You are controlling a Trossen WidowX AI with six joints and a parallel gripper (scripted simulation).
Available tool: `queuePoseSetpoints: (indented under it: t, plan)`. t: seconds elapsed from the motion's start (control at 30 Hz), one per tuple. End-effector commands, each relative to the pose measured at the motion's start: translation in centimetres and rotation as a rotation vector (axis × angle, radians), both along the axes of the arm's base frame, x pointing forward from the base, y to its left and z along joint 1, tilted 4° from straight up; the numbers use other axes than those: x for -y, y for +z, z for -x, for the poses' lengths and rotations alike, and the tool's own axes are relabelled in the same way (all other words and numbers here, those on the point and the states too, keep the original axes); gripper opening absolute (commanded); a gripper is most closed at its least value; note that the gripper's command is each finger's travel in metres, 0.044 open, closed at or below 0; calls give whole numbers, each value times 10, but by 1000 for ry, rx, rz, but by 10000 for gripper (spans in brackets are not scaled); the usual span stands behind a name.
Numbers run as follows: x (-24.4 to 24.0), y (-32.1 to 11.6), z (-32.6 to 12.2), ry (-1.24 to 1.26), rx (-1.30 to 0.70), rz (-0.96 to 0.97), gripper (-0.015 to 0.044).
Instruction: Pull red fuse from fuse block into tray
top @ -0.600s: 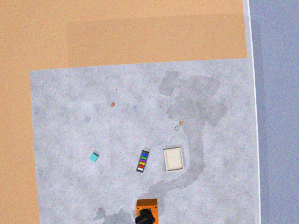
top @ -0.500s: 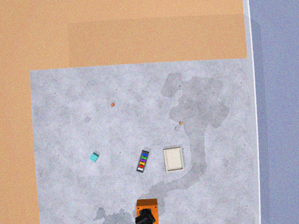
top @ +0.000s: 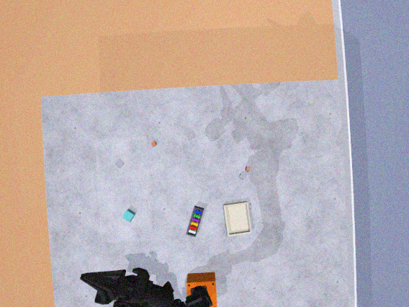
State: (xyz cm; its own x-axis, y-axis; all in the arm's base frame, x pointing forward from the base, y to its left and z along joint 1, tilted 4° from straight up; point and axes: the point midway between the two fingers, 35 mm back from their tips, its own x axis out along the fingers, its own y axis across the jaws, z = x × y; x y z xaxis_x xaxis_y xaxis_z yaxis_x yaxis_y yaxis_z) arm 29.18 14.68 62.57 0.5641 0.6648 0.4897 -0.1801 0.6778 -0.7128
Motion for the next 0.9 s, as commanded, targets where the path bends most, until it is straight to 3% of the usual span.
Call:
queuePoseSetpoints:
  t: [0.0, 0.23, 0.43, 0.67, 0.87]
  plan:
    - [7, -41, -39, 15, -273, -105, 61]
    - [30, -144, -104, -9, -846, -411, 61]
    - [57, -243, -133, -110, -1283, -754, 61]
    - [90, -362, -130, -335, -1686, -1252, 61]
    - [119, -457, -98, -636, -1866, -1739, 61]
